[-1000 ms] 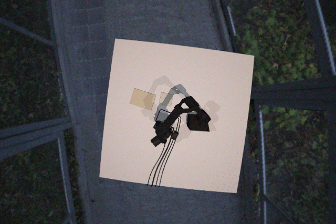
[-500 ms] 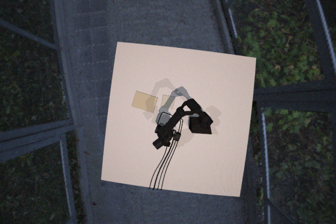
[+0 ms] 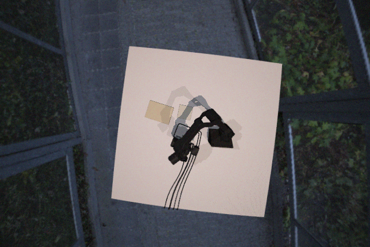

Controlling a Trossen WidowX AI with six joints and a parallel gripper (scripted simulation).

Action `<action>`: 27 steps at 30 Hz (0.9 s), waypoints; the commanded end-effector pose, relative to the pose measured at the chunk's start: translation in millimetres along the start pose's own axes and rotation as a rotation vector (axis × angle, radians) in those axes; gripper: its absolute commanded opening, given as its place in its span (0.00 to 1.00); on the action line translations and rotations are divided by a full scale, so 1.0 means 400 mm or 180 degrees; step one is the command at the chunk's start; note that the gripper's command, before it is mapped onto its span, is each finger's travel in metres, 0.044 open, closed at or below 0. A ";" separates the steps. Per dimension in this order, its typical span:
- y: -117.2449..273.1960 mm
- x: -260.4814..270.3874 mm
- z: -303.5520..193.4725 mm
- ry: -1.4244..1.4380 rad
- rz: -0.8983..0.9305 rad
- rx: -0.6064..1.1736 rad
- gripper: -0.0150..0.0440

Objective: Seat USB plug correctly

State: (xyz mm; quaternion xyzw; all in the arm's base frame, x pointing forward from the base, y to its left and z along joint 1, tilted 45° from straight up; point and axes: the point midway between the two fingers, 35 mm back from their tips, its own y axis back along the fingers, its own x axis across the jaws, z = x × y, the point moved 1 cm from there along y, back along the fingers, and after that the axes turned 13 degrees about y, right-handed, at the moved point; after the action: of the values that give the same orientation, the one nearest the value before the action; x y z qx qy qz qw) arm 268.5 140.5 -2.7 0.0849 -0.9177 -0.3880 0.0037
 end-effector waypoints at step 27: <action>-0.007 -0.001 0.004 -0.0012 -0.0017 -0.0078 0.25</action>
State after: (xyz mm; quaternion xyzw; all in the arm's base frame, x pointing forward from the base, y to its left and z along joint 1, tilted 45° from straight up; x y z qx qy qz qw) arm 268.9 139.1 -6.6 0.0859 -0.9143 -0.3958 0.0025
